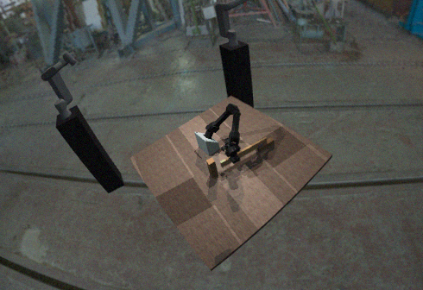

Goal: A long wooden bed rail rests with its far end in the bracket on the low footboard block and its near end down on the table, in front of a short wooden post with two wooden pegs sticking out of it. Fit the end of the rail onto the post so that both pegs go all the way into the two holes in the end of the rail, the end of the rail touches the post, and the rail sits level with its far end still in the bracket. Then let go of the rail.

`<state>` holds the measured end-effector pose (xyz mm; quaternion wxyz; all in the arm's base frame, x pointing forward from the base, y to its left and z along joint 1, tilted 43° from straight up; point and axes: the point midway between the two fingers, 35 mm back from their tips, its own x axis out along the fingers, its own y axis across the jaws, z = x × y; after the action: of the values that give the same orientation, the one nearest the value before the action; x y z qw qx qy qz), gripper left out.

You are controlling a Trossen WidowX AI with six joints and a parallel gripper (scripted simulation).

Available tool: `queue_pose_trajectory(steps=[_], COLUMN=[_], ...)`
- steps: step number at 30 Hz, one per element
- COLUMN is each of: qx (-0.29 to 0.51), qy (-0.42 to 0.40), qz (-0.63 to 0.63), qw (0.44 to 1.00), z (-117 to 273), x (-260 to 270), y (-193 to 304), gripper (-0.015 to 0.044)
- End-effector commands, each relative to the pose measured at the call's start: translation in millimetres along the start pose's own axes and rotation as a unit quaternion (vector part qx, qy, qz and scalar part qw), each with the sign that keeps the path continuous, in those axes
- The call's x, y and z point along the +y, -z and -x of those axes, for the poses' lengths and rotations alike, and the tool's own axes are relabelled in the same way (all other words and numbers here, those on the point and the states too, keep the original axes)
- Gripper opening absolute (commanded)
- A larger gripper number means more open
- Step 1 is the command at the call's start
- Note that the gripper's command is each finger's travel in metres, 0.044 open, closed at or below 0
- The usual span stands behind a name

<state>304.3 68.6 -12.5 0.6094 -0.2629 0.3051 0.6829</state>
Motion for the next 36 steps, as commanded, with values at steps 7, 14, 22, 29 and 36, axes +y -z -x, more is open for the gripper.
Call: queue_pose_trajectory(steps=[7, 14, 22, 29, 36], qx=[0.0, 0.0, 0.0, 0.0, 0.0], qy=[0.003, 0.003, 0.003, 0.003, 0.003], qz=[-0.001, -0.001, -0.001, -0.001, -0.001], qw=[1.0, 1.0, 1.0, 1.0, 1.0], z=[2.8, 4.3, 3.4, 2.4, 1.8], x=[-0.3, -0.3, -0.8, -1.2, -1.6], y=[-1.9, -3.1, -3.1, -3.1, -3.1], gripper=[0.0, 0.0, 0.0, 0.0, 0.0])
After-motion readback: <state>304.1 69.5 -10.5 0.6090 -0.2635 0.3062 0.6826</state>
